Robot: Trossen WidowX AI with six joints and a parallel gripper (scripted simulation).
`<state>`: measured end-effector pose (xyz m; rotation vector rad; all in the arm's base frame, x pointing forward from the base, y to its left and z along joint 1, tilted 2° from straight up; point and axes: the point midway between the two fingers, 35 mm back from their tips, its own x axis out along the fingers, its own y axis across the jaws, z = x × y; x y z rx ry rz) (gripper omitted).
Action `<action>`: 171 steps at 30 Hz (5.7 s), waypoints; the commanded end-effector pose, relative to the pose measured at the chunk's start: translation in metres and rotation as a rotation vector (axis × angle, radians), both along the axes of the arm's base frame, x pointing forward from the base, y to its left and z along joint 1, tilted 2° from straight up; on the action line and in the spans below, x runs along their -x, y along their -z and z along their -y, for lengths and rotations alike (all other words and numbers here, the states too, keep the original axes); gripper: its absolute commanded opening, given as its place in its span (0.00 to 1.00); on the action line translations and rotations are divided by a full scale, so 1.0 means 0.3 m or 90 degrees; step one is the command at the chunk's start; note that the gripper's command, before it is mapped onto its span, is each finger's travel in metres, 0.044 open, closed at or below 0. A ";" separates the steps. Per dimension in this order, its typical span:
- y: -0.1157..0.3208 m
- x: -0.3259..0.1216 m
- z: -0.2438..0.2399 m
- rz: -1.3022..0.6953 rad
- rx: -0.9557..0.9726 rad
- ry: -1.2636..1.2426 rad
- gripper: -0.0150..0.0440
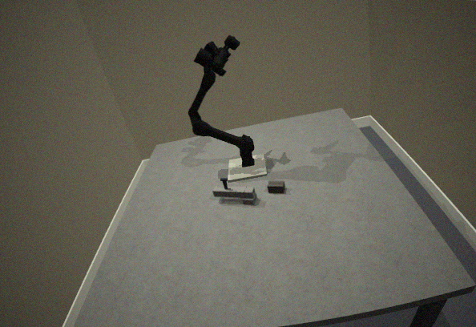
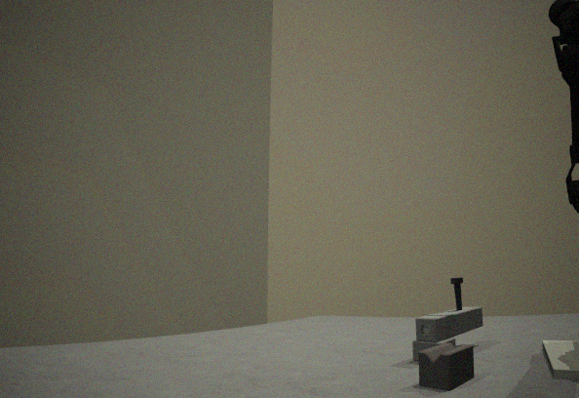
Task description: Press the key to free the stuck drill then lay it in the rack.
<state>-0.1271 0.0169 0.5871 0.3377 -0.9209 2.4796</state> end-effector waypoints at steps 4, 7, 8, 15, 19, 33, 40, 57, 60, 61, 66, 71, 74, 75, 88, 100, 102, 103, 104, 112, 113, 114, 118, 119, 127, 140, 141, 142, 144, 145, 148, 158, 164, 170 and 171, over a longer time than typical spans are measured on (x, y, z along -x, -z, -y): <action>0.000 0.000 0.000 0.000 0.000 0.000 0.75; 0.000 0.000 0.000 0.000 0.000 0.000 0.62; 0.000 0.000 0.000 0.000 0.000 0.000 0.58; 0.047 -0.075 -0.302 -0.034 0.129 0.174 0.26; 0.108 -0.191 -0.491 -0.068 0.224 0.303 0.25; 0.441 -0.821 -0.779 -0.260 0.538 0.741 0.25; 0.653 -1.134 -0.692 -0.376 0.688 0.938 0.25; 1.222 -1.478 -0.013 -0.823 1.186 1.243 0.25; 1.303 -1.446 0.126 -0.923 1.287 1.244 0.25; 1.328 -1.429 0.172 -0.958 1.322 1.239 0.25; 1.419 -1.331 0.346 -1.106 1.470 1.182 0.25; 1.422 -1.327 0.352 -1.112 1.475 1.179 0.25; 1.417 -1.335 0.345 -1.111 1.459 1.187 0.25; 1.421 -1.334 0.346 -1.111 1.463 1.185 0.25; 1.471 -1.323 0.355 -1.112 1.475 1.179 0.25; 1.484 -1.329 0.351 -1.112 1.475 1.179 0.25; 1.486 -1.329 0.351 -1.112 1.475 1.179 0.25; 1.488 -1.330 0.351 -1.112 1.475 1.179 0.25; 1.489 -1.330 0.351 -1.112 1.475 1.179 0.25; 1.500 -1.327 0.350 -1.112 1.475 1.179 0.25; 1.501 -1.326 0.350 -1.112 1.475 1.179 0.25; 1.501 -1.325 0.350 -1.112 1.475 1.179 0.25; 1.505 -1.322 0.349 -1.112 1.475 1.179 0.25; 1.506 -1.321 0.348 -1.112 1.475 1.179 0.25; 1.514 -1.314 0.346 -1.112 1.476 1.179 0.25; 1.529 -1.310 0.346 -1.112 1.476 1.179 0.25; 1.530 -1.310 0.346 -1.112 1.476 1.179 0.25; 1.532 -1.310 0.346 -1.112 1.476 1.179 0.25; 1.534 -1.310 0.345 -1.112 1.476 1.179 0.25; 1.535 -1.310 0.345 -1.112 1.476 1.179 0.25; 1.538 -1.309 0.345 -1.112 1.476 1.179 0.25; 1.550 -1.308 0.345 -1.112 1.476 1.178 0.25; 1.557 -1.307 0.346 -1.112 1.476 1.178 0.25; 1.563 -1.307 0.346 -1.112 1.476 1.178 0.25; 1.565 -1.307 0.346 -1.112 1.476 1.178 0.25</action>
